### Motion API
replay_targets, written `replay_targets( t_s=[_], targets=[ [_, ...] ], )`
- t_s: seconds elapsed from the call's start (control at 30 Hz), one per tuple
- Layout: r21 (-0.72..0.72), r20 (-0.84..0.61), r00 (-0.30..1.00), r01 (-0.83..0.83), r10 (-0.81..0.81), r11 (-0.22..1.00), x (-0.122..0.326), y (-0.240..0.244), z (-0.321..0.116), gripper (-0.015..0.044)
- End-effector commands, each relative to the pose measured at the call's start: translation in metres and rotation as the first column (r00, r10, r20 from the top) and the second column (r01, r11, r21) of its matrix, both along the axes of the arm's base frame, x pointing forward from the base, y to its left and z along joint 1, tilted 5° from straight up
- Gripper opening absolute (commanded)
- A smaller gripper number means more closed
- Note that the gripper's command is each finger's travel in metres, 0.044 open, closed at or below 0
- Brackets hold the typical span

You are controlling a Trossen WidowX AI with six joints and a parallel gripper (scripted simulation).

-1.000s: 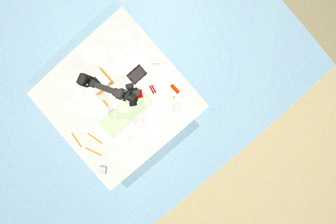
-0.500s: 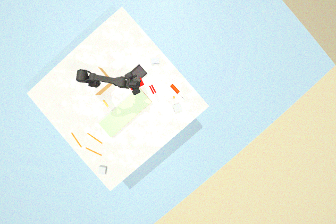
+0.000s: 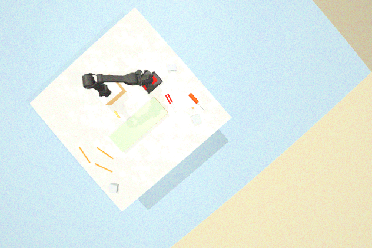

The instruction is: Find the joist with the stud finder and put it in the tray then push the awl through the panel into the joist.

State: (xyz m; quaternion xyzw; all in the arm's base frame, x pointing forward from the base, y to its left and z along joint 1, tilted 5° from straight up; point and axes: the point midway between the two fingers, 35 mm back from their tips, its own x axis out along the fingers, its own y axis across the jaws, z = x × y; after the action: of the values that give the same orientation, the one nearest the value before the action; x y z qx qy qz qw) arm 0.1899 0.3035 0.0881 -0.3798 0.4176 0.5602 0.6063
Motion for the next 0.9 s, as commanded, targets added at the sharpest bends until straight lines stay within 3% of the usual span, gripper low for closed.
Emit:
replay_targets(
  t_s=[0.0,0.87],
  targets=[
    [0.013,0.013,1.000,-0.023,0.023,1.000,-0.009,0.005,0.004,0.0000],
    [0.013,0.012,1.000,-0.023,0.023,1.000,-0.007,0.014,-0.053,0.0000]
  ],
)
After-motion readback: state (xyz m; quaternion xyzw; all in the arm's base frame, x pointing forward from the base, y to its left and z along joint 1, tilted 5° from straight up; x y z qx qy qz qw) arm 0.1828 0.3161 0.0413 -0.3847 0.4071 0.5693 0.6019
